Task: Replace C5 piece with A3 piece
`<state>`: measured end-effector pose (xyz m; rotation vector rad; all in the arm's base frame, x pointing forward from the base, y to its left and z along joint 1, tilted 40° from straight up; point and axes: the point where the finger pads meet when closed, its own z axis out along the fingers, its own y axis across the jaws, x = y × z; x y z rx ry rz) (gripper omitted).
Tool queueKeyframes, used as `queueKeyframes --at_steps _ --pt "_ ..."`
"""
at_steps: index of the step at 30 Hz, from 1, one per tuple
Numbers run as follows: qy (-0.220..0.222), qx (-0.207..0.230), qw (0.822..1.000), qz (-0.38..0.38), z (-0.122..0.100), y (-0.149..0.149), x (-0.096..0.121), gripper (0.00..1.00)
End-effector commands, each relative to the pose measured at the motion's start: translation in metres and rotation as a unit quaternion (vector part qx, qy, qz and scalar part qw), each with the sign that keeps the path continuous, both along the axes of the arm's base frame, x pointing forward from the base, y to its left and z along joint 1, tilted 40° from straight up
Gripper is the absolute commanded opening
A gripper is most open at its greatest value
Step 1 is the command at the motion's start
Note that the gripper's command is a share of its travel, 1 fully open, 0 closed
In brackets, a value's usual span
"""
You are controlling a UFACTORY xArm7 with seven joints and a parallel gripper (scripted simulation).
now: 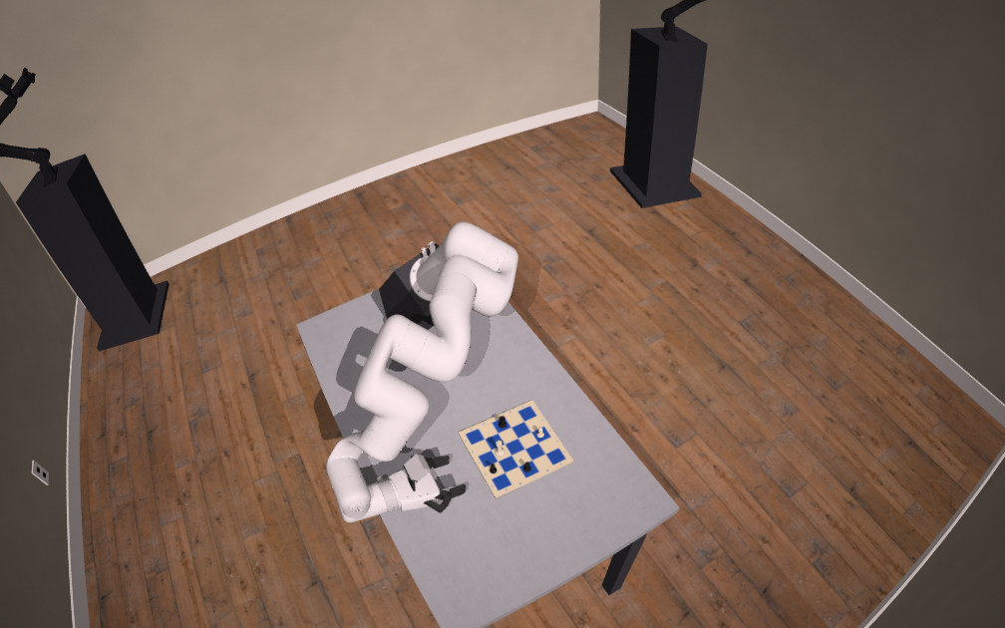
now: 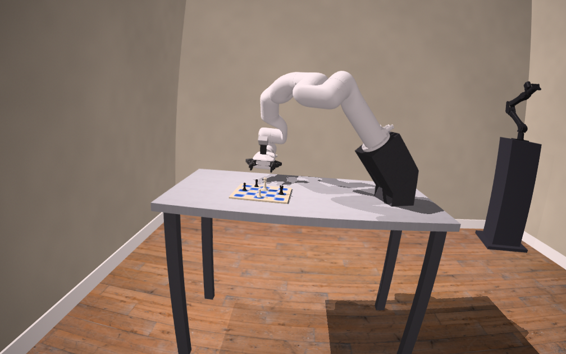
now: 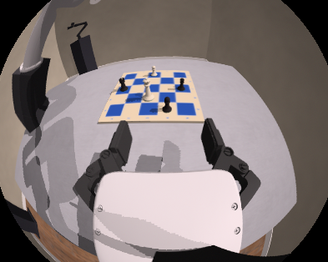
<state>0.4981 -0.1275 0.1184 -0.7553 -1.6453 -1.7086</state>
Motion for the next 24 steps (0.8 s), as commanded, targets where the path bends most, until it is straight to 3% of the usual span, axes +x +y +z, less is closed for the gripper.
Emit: queueKeyframes --at_steps 1,14,24 --pt "-0.001 -0.001 1.0 -0.001 0.001 -0.001 0.0 1.0" --pt "0.0 -0.002 1.0 -0.001 0.004 -0.003 -0.003 1.0" --pt "0.0 -0.002 1.0 -0.001 0.038 -0.014 -0.028 1.0"
